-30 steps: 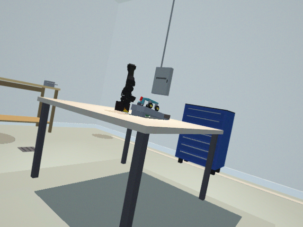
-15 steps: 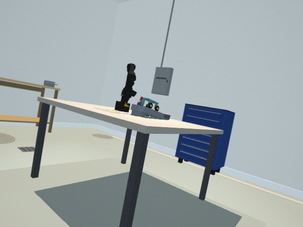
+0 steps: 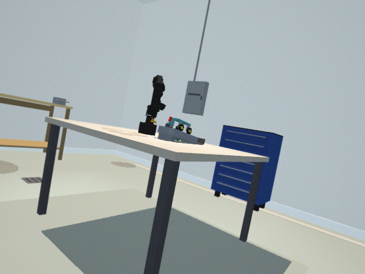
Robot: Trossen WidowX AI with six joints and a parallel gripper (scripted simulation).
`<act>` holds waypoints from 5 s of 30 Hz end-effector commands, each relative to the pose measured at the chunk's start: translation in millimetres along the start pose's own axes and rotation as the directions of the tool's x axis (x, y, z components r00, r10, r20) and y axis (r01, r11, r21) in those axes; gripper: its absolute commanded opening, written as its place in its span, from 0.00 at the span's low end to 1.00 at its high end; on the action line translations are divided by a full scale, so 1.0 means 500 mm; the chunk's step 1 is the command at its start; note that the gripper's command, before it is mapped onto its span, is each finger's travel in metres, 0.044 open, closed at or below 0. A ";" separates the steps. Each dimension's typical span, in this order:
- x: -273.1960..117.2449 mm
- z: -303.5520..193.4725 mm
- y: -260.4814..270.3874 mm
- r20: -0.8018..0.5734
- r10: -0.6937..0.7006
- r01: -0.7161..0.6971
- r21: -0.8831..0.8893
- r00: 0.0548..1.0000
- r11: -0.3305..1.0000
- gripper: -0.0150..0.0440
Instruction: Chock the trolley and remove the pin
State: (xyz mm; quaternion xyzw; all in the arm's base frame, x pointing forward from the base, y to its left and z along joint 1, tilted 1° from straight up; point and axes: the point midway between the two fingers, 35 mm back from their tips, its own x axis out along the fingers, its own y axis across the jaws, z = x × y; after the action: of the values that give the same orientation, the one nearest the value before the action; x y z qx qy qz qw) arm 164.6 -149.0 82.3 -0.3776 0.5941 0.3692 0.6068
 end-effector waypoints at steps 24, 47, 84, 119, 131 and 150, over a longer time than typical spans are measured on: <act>-0.084 0.001 -0.009 0.002 -0.006 0.005 0.239 1.000 0.971 0.25; -0.084 0.001 -0.009 0.002 -0.004 0.000 0.857 1.000 0.515 0.25; -0.072 0.178 0.018 0.010 -0.003 -0.008 0.917 1.000 0.398 0.25; -0.058 0.412 0.069 0.021 0.000 -0.019 0.917 1.000 0.398 0.25; -0.053 0.504 0.090 0.024 0.001 -0.023 0.917 1.000 0.397 0.25; -0.054 0.620 0.107 -0.022 -0.018 0.028 0.918 1.000 0.396 0.25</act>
State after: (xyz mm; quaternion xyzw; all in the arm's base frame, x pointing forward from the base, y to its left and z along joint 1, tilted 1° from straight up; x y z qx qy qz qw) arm 251.7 148.4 109.8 0.0199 0.6978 -0.0138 0.7159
